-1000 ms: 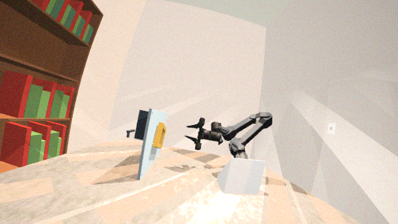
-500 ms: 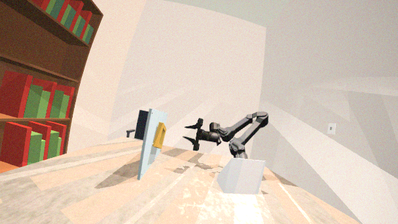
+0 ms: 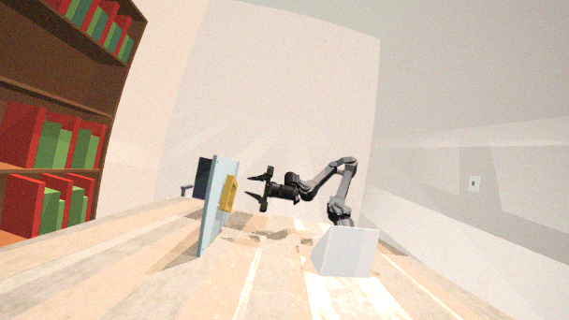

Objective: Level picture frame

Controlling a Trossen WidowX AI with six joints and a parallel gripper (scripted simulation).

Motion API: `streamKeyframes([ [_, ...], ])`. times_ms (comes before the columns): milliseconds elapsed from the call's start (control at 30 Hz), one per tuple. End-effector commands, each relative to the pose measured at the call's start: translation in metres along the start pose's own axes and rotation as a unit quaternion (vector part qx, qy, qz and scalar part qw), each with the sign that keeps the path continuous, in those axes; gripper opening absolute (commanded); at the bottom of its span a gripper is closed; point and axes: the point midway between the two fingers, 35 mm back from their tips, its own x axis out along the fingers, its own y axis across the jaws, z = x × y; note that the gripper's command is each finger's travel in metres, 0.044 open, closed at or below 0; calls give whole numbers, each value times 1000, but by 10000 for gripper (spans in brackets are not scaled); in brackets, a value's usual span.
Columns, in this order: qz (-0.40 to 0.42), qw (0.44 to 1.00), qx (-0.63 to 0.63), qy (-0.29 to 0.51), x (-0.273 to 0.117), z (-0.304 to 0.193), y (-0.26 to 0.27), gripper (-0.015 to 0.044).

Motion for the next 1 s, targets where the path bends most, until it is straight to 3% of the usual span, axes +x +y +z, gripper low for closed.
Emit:
streamKeyframes([
  [0,1,1000,0,-2,12,-2,-1,260],
  [967,2,1000,0,-2,34,-1,0,260],
])
